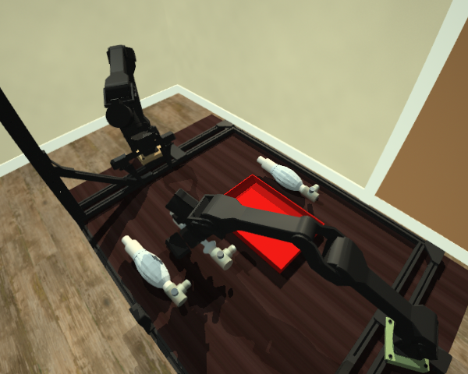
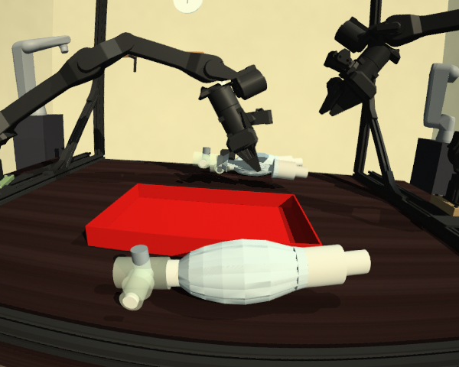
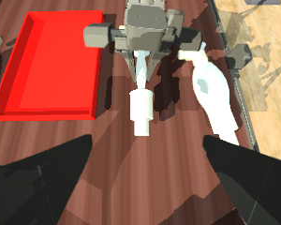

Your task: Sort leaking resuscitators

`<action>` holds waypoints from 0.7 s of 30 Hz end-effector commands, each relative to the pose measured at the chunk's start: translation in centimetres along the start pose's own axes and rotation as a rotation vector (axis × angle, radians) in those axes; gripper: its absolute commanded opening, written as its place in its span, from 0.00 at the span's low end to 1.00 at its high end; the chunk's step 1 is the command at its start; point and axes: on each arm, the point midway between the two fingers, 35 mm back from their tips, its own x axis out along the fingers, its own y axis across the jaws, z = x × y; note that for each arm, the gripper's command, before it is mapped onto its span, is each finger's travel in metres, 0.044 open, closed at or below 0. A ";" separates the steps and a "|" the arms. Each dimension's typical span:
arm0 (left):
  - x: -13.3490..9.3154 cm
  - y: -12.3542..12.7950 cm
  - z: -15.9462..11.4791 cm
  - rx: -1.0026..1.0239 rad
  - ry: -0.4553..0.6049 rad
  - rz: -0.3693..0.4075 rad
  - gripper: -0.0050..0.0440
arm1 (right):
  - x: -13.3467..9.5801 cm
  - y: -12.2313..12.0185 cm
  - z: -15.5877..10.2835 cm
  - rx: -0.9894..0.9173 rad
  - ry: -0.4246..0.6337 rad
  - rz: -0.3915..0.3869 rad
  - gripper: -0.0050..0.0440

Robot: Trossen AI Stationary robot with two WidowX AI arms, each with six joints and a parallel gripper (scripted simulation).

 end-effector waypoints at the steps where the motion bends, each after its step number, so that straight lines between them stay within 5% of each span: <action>1: 0.0 0.0 0.0 0.001 -0.001 0.001 1.00 | -5.4 0.0 4.2 0.003 -0.004 0.001 0.10; 21: 0.0 0.1 -0.1 0.002 0.001 0.003 1.00 | -5.1 -0.1 3.7 -0.010 0.051 -0.017 0.10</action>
